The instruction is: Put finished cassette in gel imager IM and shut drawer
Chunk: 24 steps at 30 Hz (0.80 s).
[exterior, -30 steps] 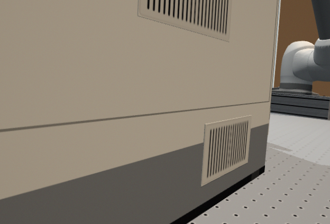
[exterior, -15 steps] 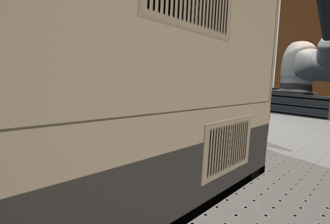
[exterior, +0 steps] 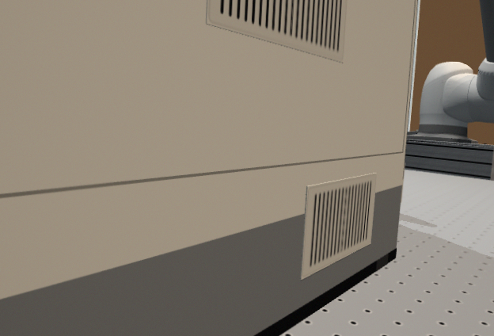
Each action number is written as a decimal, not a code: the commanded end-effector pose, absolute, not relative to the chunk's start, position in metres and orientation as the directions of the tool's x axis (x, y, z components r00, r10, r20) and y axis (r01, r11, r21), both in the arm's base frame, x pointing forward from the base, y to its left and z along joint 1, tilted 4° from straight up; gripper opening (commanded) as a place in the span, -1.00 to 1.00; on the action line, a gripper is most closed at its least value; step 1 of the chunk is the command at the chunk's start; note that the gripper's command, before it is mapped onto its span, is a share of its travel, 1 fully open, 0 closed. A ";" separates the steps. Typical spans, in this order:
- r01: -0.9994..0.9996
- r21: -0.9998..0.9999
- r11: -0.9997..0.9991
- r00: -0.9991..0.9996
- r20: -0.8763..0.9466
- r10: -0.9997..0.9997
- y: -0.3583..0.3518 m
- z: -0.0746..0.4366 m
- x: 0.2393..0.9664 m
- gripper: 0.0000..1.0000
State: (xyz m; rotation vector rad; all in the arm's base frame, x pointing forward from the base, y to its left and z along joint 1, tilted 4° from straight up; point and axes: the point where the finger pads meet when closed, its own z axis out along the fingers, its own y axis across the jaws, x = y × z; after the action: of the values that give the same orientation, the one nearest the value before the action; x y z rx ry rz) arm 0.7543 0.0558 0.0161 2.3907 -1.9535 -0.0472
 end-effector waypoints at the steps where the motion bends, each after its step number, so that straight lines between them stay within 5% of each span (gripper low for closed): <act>1: -0.978 0.061 -0.198 0.199 0.010 -0.980 0.069 0.016 0.757 -0.80; 24: -0.978 0.061 -0.198 0.199 0.010 -0.980 0.161 0.012 0.779 -0.80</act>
State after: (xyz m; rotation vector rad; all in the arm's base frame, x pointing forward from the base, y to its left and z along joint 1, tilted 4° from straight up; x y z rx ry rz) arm 0.7767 0.1535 0.0125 2.3907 -1.9534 -0.0472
